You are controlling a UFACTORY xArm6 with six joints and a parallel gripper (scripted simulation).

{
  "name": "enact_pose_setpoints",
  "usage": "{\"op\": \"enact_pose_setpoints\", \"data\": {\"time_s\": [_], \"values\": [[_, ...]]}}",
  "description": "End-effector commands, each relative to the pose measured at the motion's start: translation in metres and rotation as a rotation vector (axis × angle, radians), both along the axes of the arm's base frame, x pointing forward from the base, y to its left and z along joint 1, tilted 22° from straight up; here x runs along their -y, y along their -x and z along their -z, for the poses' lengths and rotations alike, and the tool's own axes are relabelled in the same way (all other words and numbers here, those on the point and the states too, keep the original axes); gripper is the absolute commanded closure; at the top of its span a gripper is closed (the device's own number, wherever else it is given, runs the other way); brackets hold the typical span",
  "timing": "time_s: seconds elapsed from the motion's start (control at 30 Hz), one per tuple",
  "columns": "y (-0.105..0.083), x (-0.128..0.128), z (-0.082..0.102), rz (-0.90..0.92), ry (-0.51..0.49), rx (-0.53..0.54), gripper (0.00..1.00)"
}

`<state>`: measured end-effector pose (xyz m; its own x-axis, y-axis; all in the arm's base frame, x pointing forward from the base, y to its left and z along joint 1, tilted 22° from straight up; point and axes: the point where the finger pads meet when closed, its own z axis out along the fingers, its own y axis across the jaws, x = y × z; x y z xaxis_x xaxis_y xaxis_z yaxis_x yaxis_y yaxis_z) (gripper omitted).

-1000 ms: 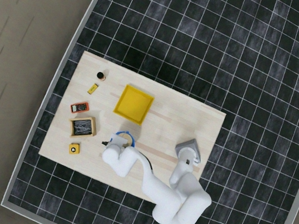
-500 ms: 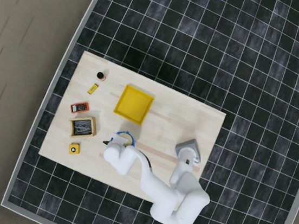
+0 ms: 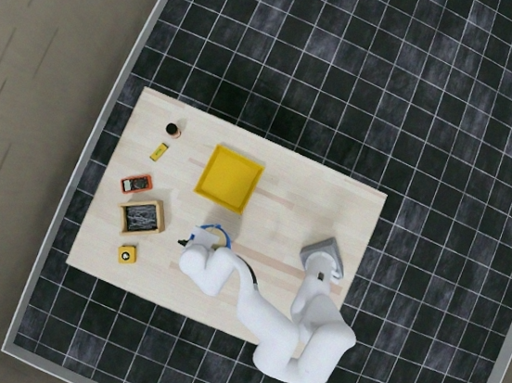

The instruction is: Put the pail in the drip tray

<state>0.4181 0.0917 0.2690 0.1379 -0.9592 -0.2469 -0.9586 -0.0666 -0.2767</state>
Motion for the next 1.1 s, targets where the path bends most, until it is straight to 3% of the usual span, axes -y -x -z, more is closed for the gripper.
{"op": "enact_pose_setpoints", "data": {"time_s": [0.0, 0.8, 0.83, 1.07], "values": [[-0.0026, -0.0016, 0.0035, 0.000, -0.001, 0.005, 0.00], [-0.0035, -0.0026, 0.0069, 0.000, -0.001, 0.005, 0.00], [-0.0035, -0.0026, 0.0069, 0.000, -0.001, 0.005, 1.00], [-0.0035, -0.0026, 0.0069, 0.000, -0.001, 0.005, 1.00]]}}
